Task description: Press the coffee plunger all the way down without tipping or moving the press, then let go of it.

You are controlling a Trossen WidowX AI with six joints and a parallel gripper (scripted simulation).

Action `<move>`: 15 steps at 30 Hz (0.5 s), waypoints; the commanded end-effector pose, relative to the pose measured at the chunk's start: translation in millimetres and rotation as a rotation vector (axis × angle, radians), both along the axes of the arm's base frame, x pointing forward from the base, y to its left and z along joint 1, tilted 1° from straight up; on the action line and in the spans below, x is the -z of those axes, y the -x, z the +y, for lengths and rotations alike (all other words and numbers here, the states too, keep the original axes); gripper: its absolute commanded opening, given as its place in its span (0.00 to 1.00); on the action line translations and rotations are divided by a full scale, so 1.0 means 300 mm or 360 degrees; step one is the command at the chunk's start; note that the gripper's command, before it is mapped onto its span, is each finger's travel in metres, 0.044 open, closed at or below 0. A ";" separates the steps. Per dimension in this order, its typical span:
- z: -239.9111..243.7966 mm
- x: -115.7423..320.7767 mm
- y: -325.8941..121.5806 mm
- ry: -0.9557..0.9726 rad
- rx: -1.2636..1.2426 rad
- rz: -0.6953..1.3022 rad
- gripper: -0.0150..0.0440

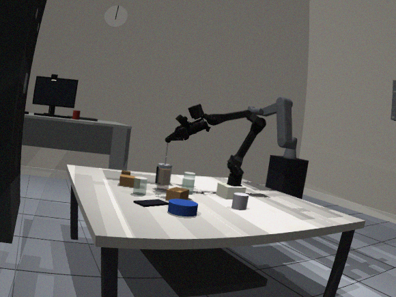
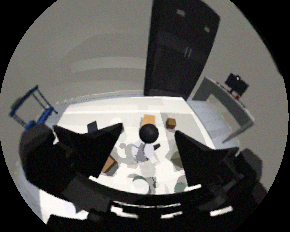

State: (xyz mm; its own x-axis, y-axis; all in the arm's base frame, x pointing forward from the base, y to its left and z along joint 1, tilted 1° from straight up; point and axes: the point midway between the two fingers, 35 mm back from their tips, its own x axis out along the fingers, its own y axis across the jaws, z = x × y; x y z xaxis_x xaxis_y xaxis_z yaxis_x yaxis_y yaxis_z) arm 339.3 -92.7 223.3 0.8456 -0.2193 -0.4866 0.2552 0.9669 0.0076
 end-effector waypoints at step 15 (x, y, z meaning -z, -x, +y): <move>0.000 0.004 -0.004 -0.0006 0.0001 -0.0002 0.46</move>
